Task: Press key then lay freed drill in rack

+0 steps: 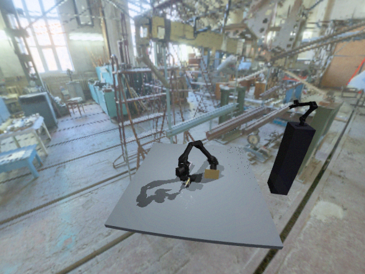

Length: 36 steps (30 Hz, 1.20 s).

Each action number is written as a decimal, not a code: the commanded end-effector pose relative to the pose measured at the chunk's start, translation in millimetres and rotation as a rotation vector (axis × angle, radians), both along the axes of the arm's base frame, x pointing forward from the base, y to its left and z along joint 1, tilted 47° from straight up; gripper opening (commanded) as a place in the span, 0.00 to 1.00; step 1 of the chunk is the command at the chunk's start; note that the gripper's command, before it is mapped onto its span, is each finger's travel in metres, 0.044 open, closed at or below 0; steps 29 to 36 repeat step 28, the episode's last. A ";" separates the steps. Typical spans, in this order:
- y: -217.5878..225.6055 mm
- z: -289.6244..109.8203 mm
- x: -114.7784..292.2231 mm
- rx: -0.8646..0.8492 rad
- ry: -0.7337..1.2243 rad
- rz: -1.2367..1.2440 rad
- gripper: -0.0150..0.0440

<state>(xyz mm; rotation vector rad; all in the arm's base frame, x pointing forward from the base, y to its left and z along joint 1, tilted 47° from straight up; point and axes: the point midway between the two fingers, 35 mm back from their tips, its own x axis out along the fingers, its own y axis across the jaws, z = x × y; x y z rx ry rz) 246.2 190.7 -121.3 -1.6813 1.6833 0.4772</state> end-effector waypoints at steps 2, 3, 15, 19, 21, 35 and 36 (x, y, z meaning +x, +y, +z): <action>-5.5 5.4 11.7 0.032 -0.031 -0.035 1.00; -7.1 7.6 16.0 0.045 -0.043 -0.047 1.00; -49.1 54.9 89.6 0.257 -0.279 -0.266 1.00; -74.2 77.9 115.8 0.326 -0.389 -0.350 1.00; -88.6 90.3 127.7 0.357 -0.448 -0.392 1.00; -147.5 138.2 161.2 0.445 -0.671 -0.530 1.00; -147.5 138.2 161.2 0.445 -0.671 -0.530 1.00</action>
